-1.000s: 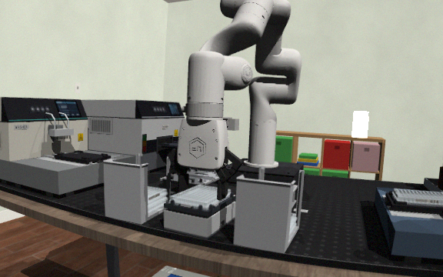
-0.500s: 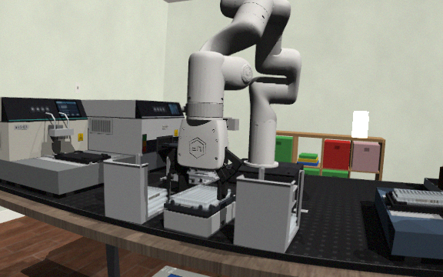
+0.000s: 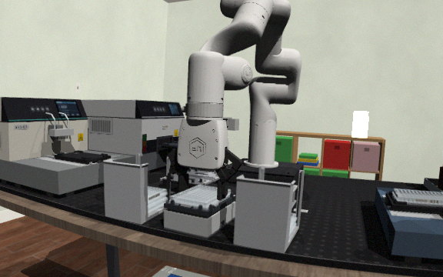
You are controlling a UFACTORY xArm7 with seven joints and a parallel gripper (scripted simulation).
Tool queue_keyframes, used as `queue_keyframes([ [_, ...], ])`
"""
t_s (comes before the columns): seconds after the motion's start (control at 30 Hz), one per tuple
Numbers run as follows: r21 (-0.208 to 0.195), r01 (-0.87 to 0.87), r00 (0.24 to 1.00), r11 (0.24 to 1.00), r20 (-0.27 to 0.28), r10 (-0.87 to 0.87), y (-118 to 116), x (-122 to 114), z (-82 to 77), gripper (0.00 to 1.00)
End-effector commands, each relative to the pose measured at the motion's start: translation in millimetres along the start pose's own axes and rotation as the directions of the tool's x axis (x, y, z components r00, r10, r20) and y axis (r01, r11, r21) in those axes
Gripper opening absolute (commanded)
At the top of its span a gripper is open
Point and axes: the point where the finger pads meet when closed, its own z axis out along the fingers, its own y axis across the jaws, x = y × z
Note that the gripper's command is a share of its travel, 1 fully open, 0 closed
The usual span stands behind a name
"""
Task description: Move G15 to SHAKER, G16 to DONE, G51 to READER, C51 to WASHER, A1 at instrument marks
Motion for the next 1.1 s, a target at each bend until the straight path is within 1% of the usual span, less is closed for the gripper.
queue_keyframes([
  [0.0,-0.001,0.000,1.000,1.000,0.005,0.000,0.0,-1.8,-1.9,0.00],
  [1.07,-0.001,0.000,1.000,1.000,0.005,0.000,0.0,-1.7,-11.1,0.00],
])
